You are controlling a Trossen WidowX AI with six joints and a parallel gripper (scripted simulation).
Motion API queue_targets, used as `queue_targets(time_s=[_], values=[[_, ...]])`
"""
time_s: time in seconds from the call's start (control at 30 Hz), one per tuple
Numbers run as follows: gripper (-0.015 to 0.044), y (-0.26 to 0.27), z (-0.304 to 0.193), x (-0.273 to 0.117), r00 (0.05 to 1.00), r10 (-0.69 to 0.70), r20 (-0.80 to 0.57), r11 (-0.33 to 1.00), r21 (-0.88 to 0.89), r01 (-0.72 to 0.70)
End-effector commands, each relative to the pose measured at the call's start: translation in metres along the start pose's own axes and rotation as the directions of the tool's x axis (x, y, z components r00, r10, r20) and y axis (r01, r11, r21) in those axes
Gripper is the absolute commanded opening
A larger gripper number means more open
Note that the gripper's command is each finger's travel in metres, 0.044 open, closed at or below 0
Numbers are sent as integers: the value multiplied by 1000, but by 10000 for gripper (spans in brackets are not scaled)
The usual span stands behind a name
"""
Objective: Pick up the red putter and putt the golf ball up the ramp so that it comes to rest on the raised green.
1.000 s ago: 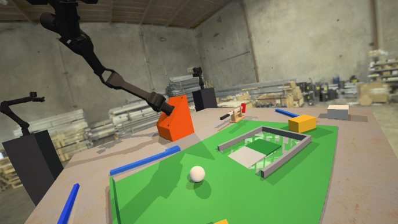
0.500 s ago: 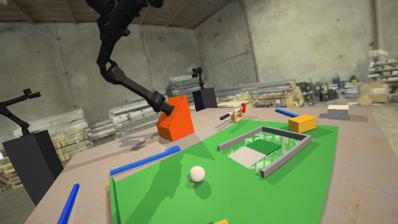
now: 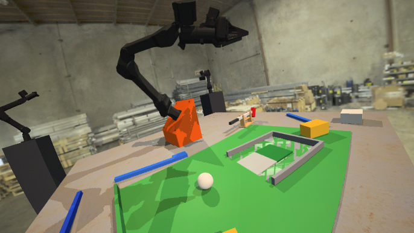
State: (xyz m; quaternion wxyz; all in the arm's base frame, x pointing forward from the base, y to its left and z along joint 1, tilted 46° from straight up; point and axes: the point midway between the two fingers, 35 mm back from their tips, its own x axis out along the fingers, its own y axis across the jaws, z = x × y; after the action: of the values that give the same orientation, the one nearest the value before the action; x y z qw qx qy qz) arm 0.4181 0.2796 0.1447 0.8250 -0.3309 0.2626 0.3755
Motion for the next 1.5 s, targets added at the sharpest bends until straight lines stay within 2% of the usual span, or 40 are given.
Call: queue_targets(time_s=[0.0, 0.17, 0.3, 0.47, 0.67, 0.93, 1.47], values=[[440, 41, -51, 36, 980, 65, -187, 994, -72, -80], [440, 90, -115, 63, 906, 120, -405, 966, -161, -200], [440, 129, -171, 72, 806, 139, -576, 919, -227, -321], [440, 170, -240, 67, 640, 120, -759, 824, -283, -490], [440, 206, -320, 40, 401, 26, -916, 651, -288, -702], [440, 207, -325, 36, 393, 22, -919, 645, -287, -709], [440, 199, -369, 45, 391, 20, -920, 645, -287, -708]])
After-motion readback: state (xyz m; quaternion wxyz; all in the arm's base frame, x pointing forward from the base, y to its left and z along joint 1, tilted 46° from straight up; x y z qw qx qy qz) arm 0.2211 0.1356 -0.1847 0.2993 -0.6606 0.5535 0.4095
